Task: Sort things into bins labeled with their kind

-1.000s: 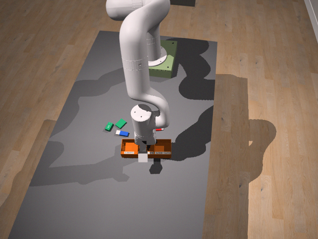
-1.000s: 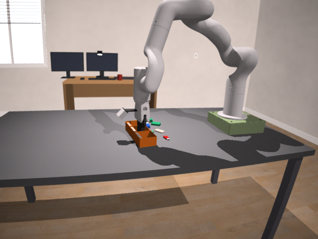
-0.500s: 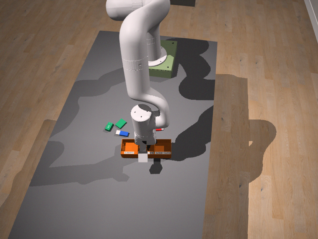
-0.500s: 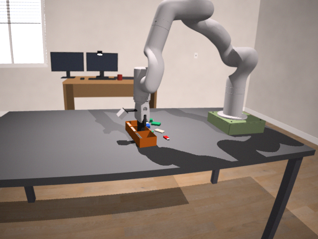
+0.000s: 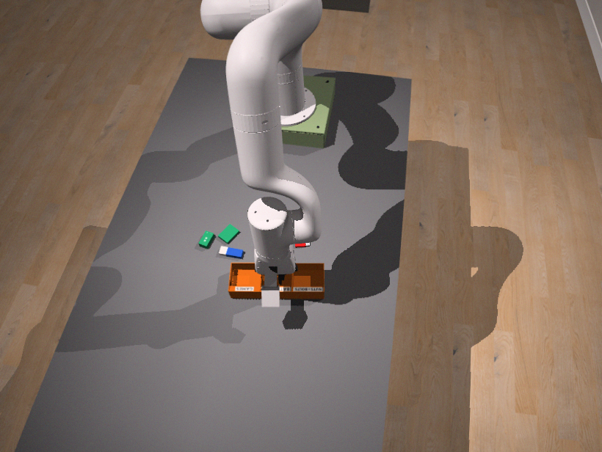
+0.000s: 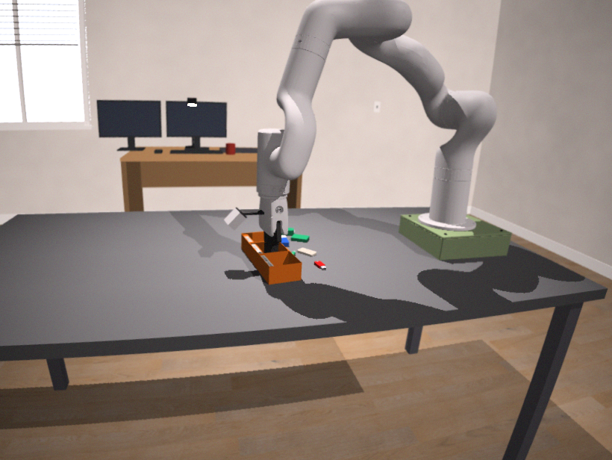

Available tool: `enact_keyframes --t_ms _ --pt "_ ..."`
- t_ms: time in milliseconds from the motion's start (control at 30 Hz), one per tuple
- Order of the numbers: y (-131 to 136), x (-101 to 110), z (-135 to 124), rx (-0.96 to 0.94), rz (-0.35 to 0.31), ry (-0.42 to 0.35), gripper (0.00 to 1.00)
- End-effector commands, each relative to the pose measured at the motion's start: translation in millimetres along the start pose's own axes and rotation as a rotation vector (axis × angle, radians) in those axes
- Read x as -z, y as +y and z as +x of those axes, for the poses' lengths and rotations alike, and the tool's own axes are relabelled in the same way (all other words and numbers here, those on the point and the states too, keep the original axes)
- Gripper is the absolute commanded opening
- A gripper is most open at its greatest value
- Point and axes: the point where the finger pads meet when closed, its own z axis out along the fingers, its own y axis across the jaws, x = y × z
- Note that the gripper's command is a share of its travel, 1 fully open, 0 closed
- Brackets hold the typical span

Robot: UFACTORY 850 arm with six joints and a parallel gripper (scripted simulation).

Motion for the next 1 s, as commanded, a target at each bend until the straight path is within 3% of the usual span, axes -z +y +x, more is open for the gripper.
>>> enact_keyframes --t_ms 0,267,967 --pt "0 1 1 0.0 0.0 0.002 0.07" --pt "0 1 1 0.0 0.0 0.002 0.07" --pt "0 26 1 0.0 0.0 0.002 0.07"
